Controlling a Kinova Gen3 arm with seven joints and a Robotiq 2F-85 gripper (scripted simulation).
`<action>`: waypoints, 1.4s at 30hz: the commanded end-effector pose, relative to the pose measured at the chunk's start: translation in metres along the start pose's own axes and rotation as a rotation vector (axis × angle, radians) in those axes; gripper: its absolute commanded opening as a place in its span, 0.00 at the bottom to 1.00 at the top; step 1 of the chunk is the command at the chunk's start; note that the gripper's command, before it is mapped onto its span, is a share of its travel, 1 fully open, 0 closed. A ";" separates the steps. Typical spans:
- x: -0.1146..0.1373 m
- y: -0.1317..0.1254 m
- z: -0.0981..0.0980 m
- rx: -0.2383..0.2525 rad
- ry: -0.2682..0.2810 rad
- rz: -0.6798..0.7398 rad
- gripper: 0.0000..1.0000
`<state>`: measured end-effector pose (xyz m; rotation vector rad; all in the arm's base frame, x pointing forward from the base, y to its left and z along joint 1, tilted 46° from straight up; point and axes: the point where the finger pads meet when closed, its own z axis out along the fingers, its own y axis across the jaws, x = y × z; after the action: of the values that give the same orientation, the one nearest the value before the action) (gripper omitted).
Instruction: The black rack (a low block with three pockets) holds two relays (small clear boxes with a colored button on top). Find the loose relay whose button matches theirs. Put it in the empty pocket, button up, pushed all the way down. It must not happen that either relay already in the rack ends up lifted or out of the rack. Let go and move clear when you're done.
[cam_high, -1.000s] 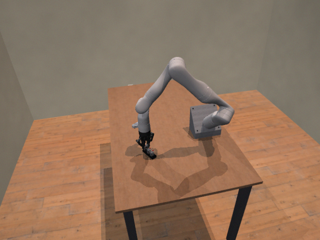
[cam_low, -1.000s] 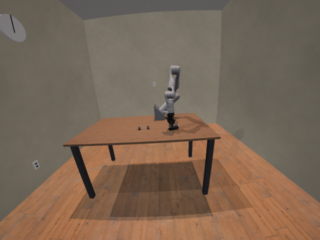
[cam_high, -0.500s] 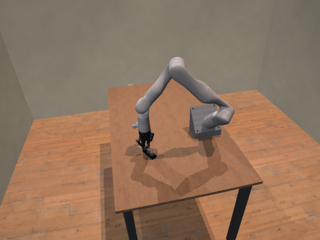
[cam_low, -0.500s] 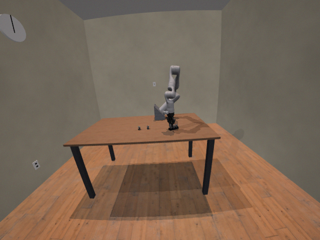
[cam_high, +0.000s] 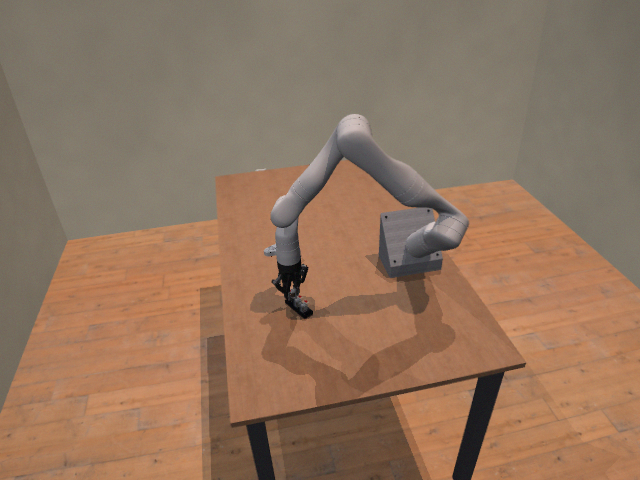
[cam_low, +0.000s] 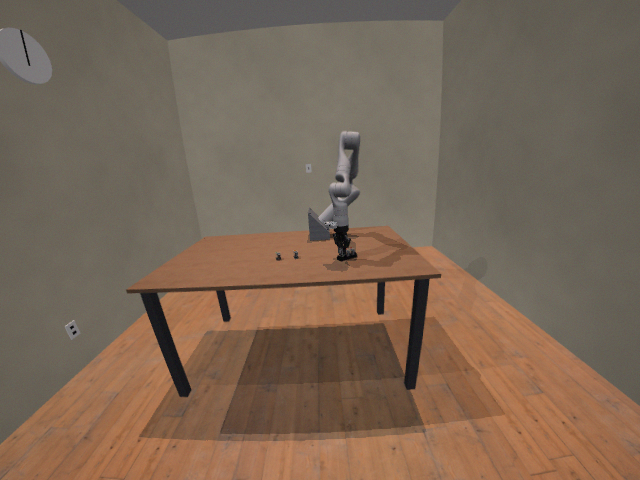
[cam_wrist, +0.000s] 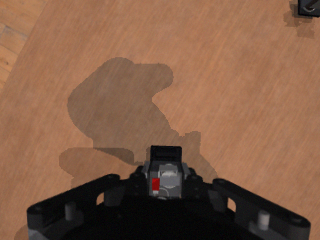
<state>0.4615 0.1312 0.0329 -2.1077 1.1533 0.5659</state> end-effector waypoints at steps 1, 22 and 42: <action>0.000 0.000 0.000 0.001 0.001 0.000 0.00; 0.000 0.000 0.005 0.001 0.001 0.000 0.00; 0.000 0.000 0.010 0.001 0.001 0.000 0.00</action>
<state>0.4610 0.1387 0.0257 -2.1077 1.1537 0.5652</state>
